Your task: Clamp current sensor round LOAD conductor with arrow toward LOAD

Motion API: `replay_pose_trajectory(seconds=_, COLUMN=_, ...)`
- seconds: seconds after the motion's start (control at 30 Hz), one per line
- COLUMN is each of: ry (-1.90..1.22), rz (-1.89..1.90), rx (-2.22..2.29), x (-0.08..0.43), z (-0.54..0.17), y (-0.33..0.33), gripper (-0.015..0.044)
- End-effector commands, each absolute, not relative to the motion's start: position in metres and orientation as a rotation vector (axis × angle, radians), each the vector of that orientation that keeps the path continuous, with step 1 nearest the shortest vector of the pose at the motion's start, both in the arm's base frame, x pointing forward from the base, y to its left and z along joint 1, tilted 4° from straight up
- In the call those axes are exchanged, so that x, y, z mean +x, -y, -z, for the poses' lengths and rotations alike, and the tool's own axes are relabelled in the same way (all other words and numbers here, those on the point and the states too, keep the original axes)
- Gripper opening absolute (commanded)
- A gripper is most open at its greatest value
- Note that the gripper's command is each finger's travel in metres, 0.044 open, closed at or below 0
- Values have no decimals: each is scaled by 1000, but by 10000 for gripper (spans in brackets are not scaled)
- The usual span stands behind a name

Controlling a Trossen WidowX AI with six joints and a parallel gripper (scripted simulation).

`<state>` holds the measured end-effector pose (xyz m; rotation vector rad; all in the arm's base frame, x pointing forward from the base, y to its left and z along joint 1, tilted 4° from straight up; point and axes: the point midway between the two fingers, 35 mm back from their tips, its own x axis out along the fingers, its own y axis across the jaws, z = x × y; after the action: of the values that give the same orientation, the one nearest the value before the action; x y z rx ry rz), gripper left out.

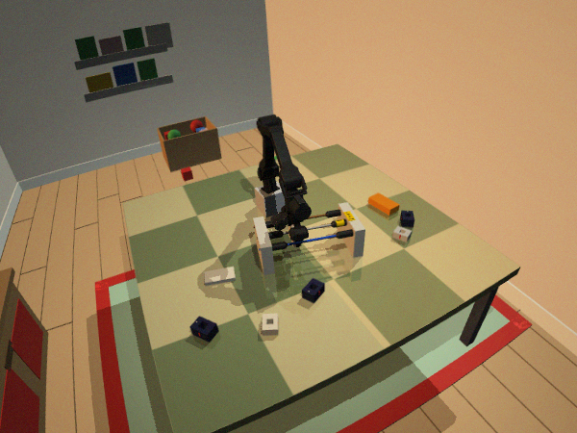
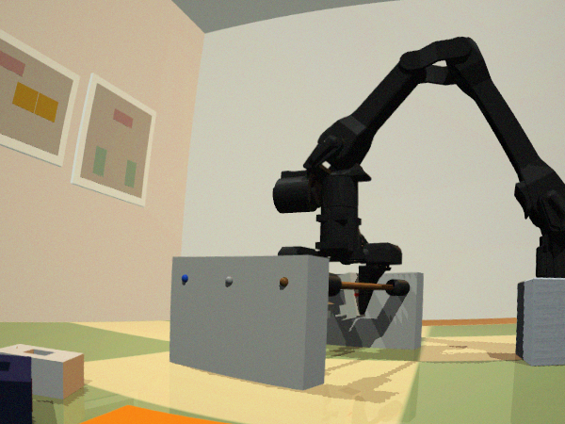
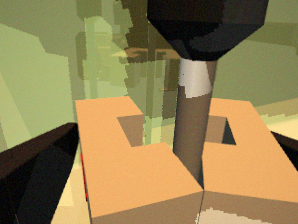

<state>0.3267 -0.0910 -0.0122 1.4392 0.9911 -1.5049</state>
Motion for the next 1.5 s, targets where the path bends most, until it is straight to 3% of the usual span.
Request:
replay_pose_trajectory(seconds=0.0, ry=-992, rz=1505, rx=1439, x=327, z=12, y=91, gripper=293)
replay_pose_trajectory(seconds=0.03, ry=-992, rz=1505, rx=1439, x=327, z=12, y=91, gripper=287)
replay_pose_trajectory(seconds=0.4, ry=-992, rz=1505, rx=1439, x=327, z=12, y=91, gripper=0)
replay_pose_trajectory(seconds=1.47, ry=-992, rz=1505, rx=1439, x=327, z=12, y=91, gripper=0)
